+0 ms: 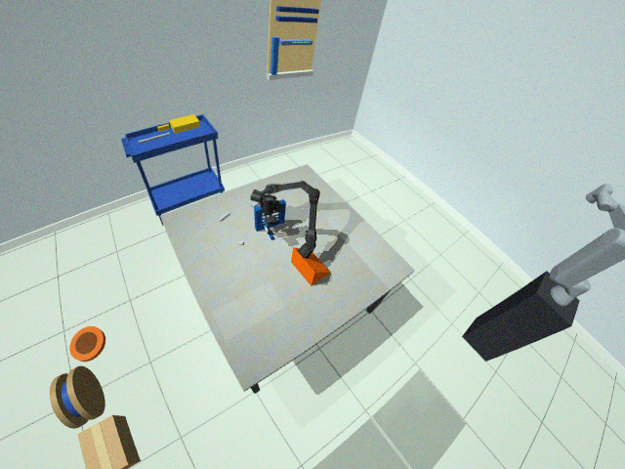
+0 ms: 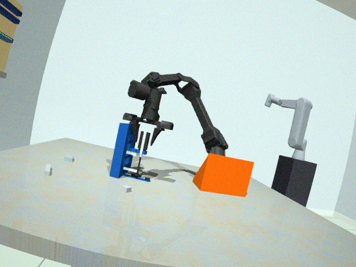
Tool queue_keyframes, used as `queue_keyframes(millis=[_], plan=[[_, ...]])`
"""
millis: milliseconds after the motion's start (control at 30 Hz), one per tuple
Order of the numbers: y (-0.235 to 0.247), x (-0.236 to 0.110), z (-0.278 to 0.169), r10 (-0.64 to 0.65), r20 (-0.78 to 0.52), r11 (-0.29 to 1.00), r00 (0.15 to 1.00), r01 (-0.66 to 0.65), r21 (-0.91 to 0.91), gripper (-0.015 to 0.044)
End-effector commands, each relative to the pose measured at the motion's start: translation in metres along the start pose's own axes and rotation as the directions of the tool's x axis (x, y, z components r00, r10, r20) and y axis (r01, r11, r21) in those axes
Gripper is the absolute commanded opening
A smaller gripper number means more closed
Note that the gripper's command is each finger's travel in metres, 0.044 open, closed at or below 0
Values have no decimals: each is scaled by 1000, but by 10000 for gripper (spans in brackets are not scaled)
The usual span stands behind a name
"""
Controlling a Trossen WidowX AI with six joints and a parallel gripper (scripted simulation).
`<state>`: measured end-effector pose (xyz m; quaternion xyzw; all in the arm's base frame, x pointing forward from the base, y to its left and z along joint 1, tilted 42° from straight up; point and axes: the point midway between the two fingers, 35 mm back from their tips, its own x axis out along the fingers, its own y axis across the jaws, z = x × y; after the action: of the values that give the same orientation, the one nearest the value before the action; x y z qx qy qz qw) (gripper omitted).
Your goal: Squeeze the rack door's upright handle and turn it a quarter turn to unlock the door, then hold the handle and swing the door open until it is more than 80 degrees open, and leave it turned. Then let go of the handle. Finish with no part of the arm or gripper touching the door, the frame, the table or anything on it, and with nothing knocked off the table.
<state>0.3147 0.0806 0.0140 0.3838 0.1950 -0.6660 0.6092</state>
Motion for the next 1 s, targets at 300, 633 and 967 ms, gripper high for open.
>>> queue_keyframes(millis=[300, 633, 967], plan=[[1, 0, 0, 3, 2, 998, 1000, -3, 70, 125], [1, 0, 0, 3, 2, 998, 1000, -3, 70, 39], [0, 0, 1, 3, 2, 999, 1000, -3, 37, 10]])
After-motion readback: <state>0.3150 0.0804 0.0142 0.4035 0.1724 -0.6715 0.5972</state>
